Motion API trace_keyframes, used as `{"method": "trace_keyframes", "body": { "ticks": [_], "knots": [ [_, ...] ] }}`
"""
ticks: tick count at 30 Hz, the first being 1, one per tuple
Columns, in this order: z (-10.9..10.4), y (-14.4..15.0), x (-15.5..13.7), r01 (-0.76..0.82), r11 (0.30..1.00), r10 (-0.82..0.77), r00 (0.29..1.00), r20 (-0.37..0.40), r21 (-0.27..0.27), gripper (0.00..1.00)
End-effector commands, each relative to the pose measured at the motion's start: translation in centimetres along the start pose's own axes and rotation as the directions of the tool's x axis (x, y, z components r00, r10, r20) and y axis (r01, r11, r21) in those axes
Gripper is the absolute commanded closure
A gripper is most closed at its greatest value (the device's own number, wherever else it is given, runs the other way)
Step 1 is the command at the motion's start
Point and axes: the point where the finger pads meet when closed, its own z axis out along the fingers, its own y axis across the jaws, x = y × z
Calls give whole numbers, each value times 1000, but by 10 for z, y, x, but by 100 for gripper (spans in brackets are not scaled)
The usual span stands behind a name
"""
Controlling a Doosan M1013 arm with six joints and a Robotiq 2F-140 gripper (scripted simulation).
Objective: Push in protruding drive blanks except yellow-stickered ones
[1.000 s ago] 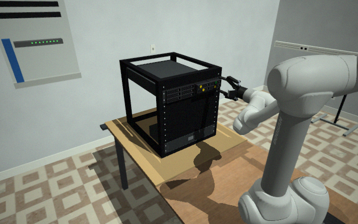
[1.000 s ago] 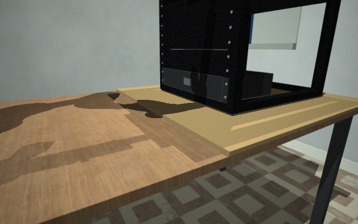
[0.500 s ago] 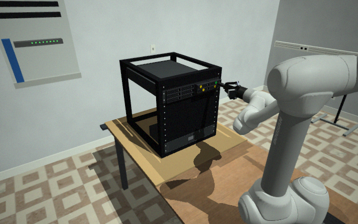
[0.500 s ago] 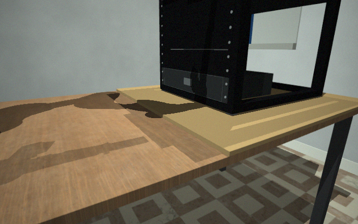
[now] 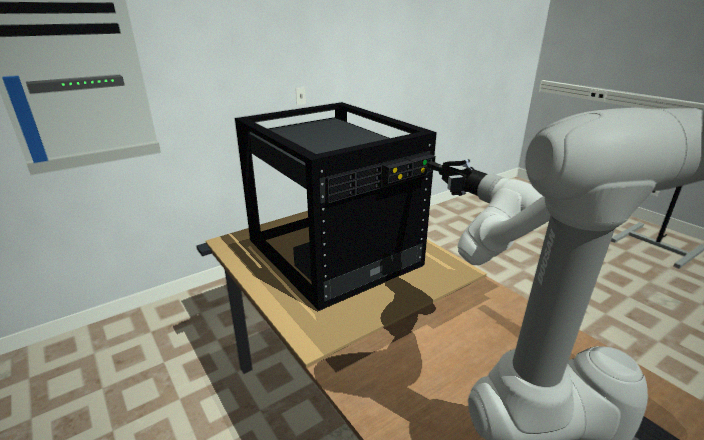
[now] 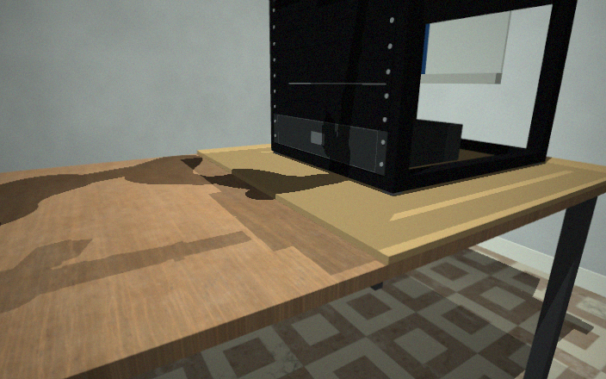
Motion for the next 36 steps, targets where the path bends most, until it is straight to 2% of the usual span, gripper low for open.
{"method": "trace_keyframes", "body": {
  "ticks": [1, 4, 9, 12, 18, 36],
  "knots": [
    [-11, 2, 3, 0, 1000, 0, 1000, 0, -1, 90],
    [-26, 3, 7, 0, 1000, 0, 1000, 0, -1, 90],
    [-28, 3, 8, 0, 1000, 0, 1000, 0, -1, 90],
    [-20, 3, 8, 0, 1000, 0, 1000, 0, -1, 90],
    [10, 3, 8, 0, 1000, 0, 1000, 0, -1, 90],
    [11, 3, 8, 0, 1000, 0, 1000, 0, -1, 90]
  ]
}}
